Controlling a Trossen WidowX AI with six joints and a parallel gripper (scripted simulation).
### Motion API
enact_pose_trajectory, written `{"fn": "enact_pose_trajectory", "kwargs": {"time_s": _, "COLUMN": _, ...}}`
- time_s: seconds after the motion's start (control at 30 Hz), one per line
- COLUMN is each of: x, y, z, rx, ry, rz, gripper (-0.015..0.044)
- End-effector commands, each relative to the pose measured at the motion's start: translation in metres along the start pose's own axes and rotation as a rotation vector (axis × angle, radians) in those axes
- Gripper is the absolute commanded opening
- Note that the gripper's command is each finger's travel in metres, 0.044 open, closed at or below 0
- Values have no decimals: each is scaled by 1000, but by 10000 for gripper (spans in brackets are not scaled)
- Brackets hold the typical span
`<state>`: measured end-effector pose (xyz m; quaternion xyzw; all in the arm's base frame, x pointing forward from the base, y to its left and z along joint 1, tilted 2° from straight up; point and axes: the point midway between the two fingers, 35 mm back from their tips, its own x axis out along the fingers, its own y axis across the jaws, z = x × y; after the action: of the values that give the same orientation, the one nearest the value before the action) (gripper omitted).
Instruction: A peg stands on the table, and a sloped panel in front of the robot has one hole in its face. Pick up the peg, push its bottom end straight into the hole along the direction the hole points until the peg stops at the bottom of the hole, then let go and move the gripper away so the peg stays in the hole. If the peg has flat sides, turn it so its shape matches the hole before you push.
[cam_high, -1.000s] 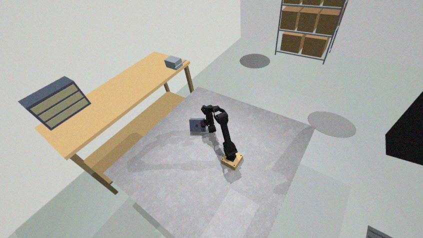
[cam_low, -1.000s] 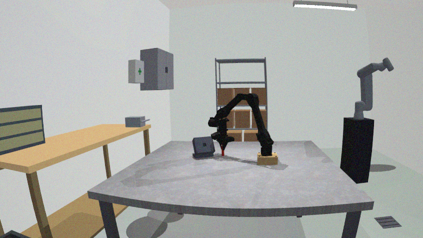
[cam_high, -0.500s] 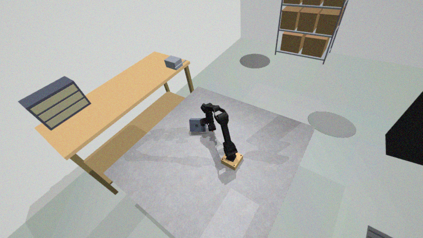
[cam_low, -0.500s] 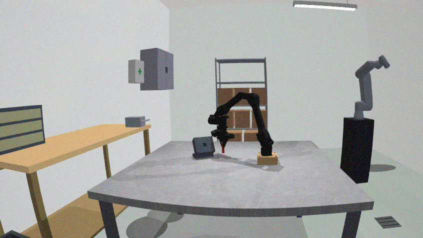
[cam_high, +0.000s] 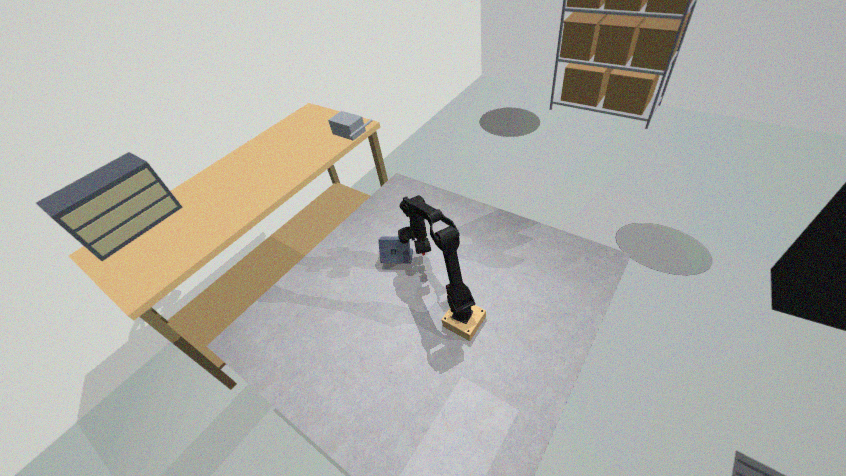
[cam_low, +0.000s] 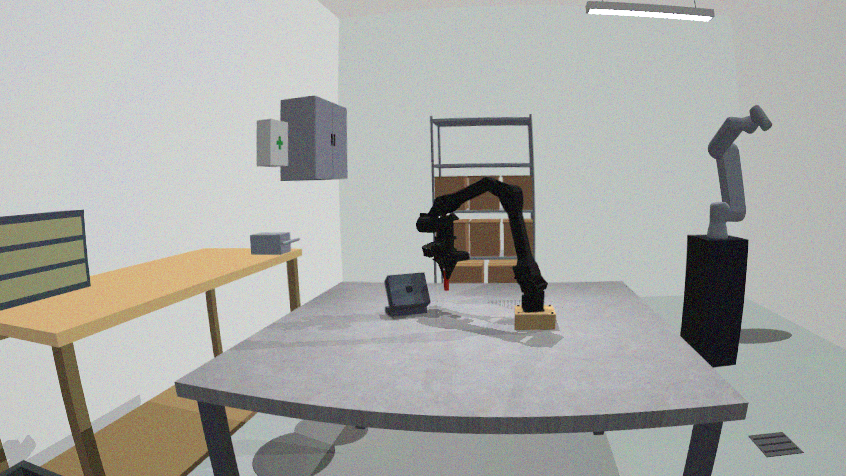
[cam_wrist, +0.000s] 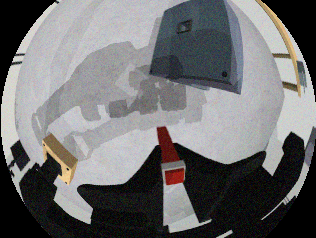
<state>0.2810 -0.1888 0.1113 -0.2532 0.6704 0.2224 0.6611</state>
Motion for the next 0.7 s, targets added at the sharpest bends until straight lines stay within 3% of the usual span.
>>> {"fn": "enact_pose_trajectory", "kwargs": {"time_s": 0.0, "x": -5, "y": 0, "z": 1, "rx": -3, "ry": -1, "rz": -4, "gripper": 0}}
{"fn": "enact_pose_trajectory", "kwargs": {"time_s": 0.67, "x": -1, "y": 5, "z": 18, "rx": -141, "ry": 92, "rz": -47, "gripper": 0}}
